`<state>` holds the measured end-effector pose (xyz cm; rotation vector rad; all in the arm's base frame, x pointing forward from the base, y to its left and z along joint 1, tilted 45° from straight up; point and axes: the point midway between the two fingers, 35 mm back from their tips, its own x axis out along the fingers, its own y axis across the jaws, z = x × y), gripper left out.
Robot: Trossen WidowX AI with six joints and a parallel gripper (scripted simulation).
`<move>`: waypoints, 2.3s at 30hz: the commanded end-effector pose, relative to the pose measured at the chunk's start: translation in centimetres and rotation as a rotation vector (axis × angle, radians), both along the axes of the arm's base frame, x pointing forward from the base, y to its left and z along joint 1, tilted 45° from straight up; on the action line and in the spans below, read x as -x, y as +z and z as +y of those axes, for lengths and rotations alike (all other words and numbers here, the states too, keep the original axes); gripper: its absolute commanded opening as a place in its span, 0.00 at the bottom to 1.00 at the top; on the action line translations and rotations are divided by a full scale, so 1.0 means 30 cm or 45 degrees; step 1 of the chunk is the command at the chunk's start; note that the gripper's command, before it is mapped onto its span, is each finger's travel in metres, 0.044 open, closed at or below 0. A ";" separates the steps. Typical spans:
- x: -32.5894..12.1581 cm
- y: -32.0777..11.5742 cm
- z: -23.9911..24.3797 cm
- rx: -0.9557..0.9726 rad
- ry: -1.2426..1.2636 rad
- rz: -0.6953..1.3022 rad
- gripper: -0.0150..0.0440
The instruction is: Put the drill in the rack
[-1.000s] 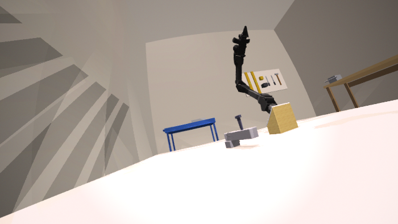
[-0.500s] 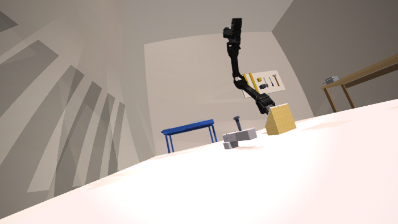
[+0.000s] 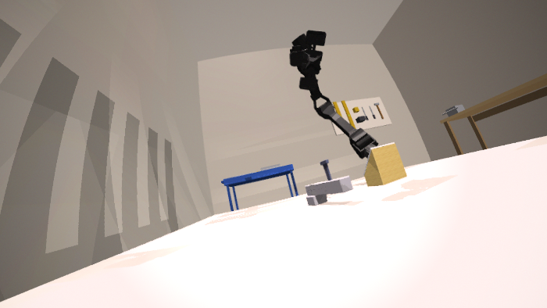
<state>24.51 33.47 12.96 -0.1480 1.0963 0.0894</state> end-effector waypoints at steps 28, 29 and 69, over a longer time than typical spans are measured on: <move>-0.117 -0.415 -0.753 0.952 -0.211 0.554 0.25; -0.116 -0.418 -0.758 0.955 -0.210 0.557 0.25; -0.117 -0.464 -0.809 0.961 -0.209 0.560 0.25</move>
